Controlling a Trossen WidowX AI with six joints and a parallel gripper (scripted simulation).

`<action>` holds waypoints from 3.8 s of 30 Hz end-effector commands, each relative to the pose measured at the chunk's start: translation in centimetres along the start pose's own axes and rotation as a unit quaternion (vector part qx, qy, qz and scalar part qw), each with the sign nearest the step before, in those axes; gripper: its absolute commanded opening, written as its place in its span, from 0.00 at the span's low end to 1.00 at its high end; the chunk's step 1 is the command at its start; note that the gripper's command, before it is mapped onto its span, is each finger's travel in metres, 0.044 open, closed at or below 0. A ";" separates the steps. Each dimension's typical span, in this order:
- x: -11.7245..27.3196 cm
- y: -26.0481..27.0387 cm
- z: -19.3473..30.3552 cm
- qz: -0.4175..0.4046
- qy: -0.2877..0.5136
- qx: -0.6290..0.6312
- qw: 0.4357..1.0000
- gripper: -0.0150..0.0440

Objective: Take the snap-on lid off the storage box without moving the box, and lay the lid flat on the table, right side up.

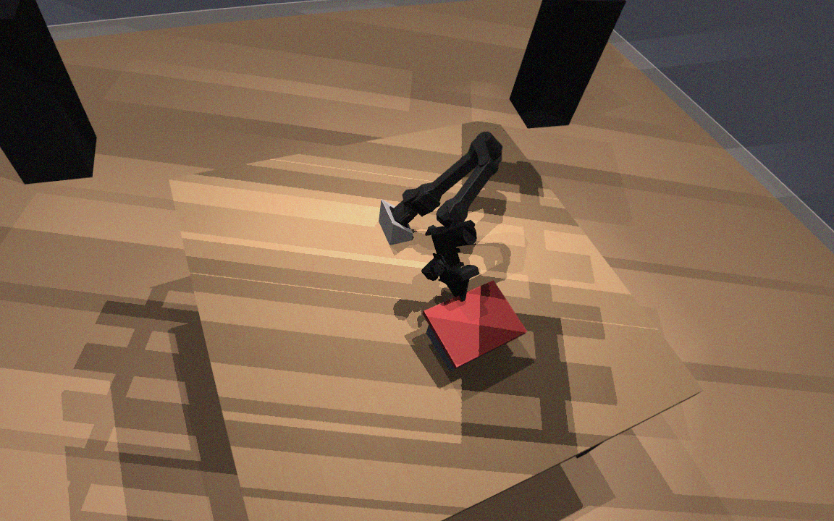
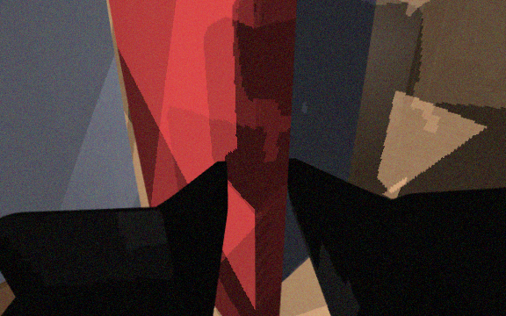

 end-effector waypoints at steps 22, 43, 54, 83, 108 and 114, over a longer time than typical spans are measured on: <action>-0.2 0.1 0.0 0.000 -0.001 -0.001 1.000 0.25; -0.2 0.3 0.0 0.000 0.000 -0.001 1.000 0.25; 0.6 1.4 0.0 0.000 -0.001 -0.001 1.000 0.25; 2.0 5.2 0.0 0.000 -0.001 -0.001 1.000 0.25; 3.3 8.4 0.0 0.000 -0.002 0.000 1.000 0.25; 3.8 9.0 0.0 0.000 -0.002 0.000 1.000 0.25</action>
Point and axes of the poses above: the point midway between the two fingers, 35 mm back from their tips, its own x axis back along the fingers, its own y axis across the jaws, z = x × y, the point moved 10 cm from there along x, back along the fingers
